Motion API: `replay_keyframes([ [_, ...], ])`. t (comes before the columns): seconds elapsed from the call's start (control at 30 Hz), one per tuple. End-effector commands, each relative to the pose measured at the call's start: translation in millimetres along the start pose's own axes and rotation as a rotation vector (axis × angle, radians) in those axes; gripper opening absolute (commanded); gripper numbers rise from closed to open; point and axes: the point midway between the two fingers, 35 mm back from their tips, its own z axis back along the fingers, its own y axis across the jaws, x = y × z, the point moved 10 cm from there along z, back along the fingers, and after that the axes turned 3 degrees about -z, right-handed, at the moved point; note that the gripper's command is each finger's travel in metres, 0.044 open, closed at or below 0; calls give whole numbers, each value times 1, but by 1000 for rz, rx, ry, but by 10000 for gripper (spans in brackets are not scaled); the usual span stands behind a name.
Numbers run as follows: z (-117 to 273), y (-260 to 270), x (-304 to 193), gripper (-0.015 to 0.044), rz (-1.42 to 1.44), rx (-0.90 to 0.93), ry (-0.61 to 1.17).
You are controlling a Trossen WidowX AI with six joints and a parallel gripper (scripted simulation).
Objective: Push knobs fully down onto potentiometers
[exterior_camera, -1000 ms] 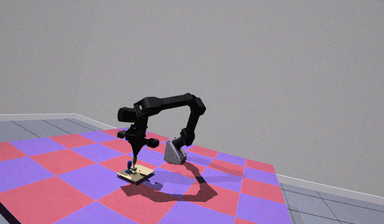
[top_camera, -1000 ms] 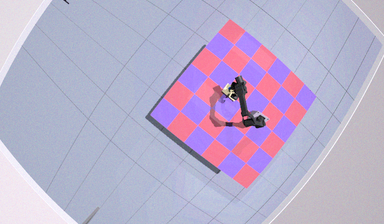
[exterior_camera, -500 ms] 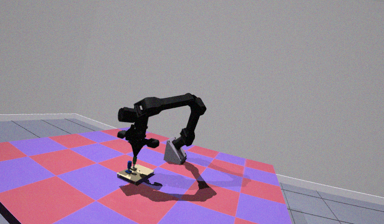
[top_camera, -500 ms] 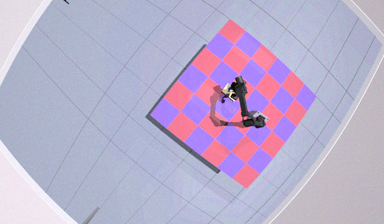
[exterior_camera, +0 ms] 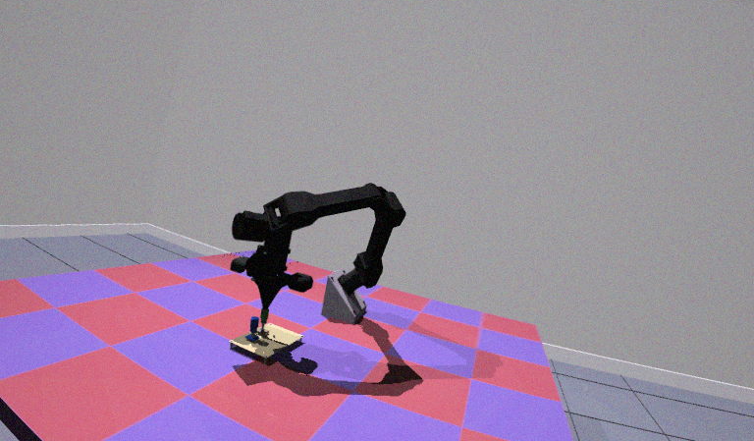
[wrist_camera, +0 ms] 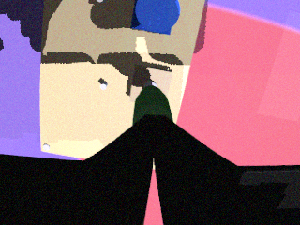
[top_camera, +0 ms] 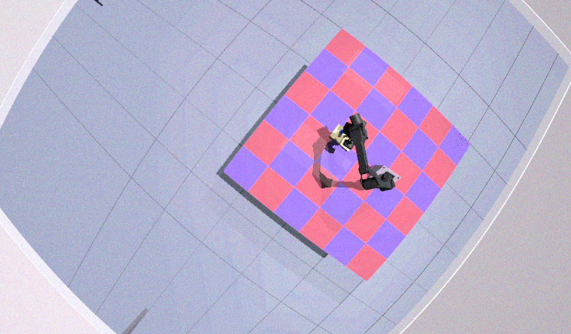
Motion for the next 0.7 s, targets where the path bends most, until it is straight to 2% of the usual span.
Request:
replay_keyframes([
  [0.0, -12, 1, 3, 0, 9, 8, 12],
  [0.67, -20, 1, 3, 0, 9, 9, 12],
])
